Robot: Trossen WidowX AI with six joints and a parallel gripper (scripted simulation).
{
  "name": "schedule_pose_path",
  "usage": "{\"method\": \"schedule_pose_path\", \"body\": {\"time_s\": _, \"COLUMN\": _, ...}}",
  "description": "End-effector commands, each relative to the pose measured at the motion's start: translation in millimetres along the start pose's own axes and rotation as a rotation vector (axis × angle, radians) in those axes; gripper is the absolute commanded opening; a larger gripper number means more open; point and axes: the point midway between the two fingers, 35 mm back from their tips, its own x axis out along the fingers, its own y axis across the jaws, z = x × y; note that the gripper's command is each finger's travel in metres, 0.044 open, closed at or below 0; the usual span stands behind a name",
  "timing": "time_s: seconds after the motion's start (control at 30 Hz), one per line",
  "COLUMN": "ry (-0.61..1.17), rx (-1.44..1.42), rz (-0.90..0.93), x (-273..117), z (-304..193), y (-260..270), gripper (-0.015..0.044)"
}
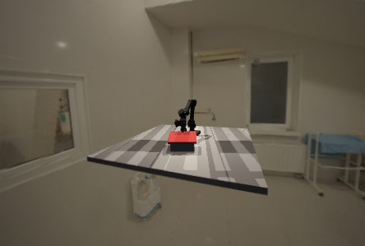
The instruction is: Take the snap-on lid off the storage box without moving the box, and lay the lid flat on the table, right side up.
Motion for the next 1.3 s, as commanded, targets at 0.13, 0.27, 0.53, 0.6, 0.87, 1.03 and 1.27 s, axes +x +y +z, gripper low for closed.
{"method": "schedule_pose_path", "body": {"time_s": 0.13, "ry": -0.003, "rx": -0.001, "rz": 0.012, "x": -6.0, "z": 0.5, "y": 14.6, "gripper": 0.0}}
{"method": "schedule_pose_path", "body": {"time_s": 0.27, "ry": -0.003, "rx": -0.001, "rz": 0.012, "x": -7.9, "z": 0.4, "y": 19.9, "gripper": 0.0}}
{"method": "schedule_pose_path", "body": {"time_s": 0.53, "ry": -0.003, "rx": -0.001, "rz": 0.012, "x": -11.4, "z": 0.4, "y": 30.8, "gripper": 0.0}}
{"method": "schedule_pose_path", "body": {"time_s": 0.6, "ry": -0.003, "rx": -0.001, "rz": 0.012, "x": -12.1, "z": 0.4, "y": 33.7, "gripper": 0.0}}
{"method": "schedule_pose_path", "body": {"time_s": 0.87, "ry": -0.003, "rx": -0.001, "rz": 0.013, "x": -14.6, "z": 0.4, "y": 45.4, "gripper": 0.0}}
{"method": "schedule_pose_path", "body": {"time_s": 1.03, "ry": -0.003, "rx": -0.001, "rz": 0.013, "x": -15.8, "z": 0.4, "y": 53.1, "gripper": 0.0}}
{"method": "schedule_pose_path", "body": {"time_s": 1.27, "ry": -0.003, "rx": -0.001, "rz": 0.014, "x": -16.8, "z": 0.3, "y": 64.5, "gripper": 0.0}}
